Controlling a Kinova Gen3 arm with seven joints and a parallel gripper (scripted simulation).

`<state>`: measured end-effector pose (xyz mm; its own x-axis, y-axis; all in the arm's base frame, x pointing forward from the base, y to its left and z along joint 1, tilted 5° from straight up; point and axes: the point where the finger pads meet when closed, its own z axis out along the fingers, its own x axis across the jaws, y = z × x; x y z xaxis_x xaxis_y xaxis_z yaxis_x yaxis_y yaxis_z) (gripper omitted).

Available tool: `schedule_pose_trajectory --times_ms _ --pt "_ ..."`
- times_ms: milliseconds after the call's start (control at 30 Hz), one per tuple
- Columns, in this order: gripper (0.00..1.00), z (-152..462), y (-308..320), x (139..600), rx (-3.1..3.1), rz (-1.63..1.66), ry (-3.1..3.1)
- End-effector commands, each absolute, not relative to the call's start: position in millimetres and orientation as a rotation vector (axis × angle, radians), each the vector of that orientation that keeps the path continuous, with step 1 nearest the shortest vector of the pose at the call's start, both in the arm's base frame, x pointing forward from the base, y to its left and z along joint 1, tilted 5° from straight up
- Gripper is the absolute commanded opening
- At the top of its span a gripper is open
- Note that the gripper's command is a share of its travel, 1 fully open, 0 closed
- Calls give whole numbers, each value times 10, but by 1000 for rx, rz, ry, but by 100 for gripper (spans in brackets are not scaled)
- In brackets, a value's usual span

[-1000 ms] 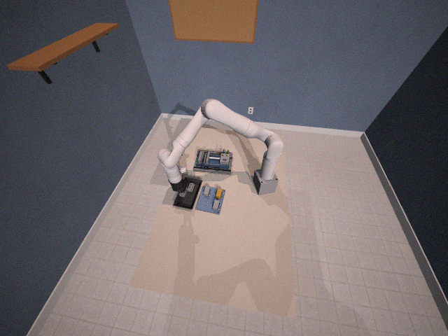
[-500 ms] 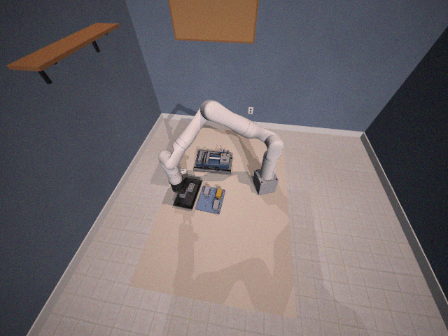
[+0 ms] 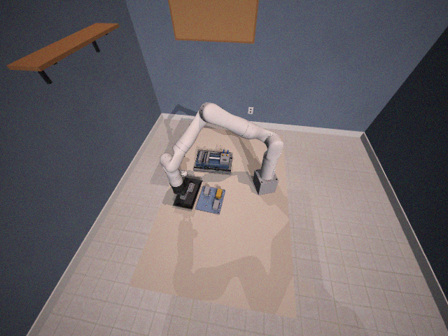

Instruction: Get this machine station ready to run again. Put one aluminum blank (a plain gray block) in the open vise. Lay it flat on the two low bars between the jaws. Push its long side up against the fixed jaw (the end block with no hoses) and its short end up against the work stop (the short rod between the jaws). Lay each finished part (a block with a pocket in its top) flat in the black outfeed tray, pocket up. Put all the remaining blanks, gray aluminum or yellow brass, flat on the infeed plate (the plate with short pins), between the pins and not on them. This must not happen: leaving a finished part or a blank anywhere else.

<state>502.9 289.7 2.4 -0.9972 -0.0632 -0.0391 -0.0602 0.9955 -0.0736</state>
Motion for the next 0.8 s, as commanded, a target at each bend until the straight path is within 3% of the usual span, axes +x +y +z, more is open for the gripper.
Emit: schedule_pose_trajectory --times_ms 0,767 --pt "0 -45 2892 5018 -97 -115 3101" --pt "0 -409 2866 5035 -97 -115 3101"
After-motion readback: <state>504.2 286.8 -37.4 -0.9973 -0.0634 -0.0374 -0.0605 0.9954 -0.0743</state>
